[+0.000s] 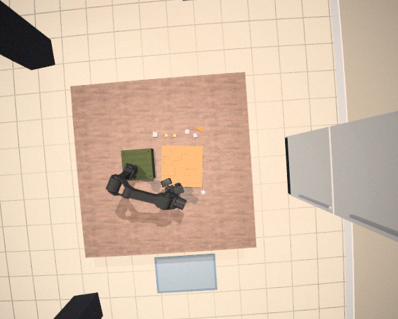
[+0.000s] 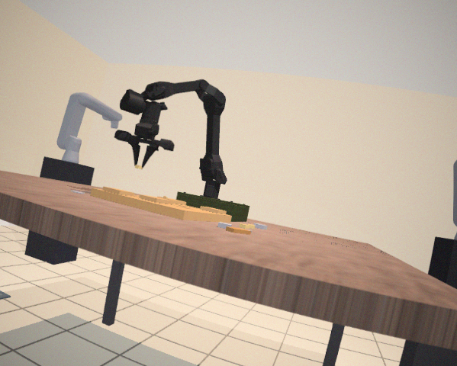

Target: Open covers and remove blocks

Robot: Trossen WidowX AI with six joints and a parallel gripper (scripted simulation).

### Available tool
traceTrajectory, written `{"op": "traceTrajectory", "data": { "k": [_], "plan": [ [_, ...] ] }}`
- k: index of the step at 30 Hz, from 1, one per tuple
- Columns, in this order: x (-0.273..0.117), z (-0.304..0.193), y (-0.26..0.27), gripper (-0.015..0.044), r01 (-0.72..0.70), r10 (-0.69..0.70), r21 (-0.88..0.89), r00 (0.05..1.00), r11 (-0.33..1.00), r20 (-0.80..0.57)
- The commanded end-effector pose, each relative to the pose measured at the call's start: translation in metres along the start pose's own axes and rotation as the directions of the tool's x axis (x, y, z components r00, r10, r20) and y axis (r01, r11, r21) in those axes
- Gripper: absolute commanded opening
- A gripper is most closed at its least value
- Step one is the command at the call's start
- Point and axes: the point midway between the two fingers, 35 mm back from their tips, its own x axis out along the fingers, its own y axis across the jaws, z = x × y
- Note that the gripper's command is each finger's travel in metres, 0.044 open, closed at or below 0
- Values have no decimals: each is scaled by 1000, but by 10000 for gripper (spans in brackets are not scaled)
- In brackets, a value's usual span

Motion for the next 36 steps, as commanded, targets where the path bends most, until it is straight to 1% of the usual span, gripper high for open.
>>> {"op": "traceTrajectory", "data": {
  "k": [1,23,36],
  "plan": [
    [-1,-13,-5,80,-1,1,-6,1000,1000,7],
    [2,-95,-29,80,2,-2,-6,1000,1000,0],
    [17,-96,-32,80,2,-2,-6,1000,1000,-1]
  ]
}}
